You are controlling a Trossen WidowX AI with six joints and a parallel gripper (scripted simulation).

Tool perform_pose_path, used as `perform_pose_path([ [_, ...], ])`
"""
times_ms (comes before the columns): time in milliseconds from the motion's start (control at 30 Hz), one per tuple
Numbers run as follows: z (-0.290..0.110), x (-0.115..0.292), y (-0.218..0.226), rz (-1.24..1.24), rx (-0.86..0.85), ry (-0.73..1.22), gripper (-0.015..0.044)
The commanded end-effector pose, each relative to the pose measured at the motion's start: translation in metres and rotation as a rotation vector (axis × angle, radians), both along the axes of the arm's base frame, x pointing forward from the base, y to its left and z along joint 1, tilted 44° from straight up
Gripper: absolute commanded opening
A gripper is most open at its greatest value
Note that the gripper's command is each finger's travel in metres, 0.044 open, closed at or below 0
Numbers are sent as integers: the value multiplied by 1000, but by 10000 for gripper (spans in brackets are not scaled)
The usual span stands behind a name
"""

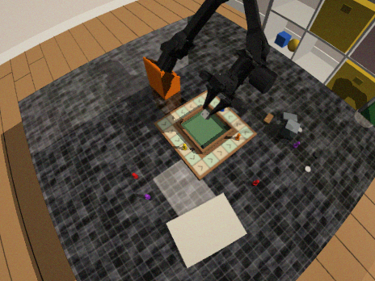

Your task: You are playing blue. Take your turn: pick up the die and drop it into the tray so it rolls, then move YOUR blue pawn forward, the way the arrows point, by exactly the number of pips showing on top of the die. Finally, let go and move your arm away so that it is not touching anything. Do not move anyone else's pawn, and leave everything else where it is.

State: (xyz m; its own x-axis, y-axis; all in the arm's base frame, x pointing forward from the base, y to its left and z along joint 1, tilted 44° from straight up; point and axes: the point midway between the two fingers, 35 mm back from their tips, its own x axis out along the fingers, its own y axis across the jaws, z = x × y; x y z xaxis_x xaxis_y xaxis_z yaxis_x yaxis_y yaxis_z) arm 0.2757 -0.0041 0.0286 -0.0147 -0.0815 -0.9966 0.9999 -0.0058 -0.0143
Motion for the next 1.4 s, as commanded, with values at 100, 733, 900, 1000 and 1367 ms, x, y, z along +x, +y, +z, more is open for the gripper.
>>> perform_pose_path([
  [100, 26, 1, -26, -4, -6, 5, 315],
  [733, -23, -6, -17, -27, 758, 40, 440],
  [900, -13, -6, 1, 356, 767, -92, 309],
  [1000, -4, -7, 16, 690, 757, -209, 230],
  [1367, 28, -19, 74, 1902, 560, -666, 200],
])
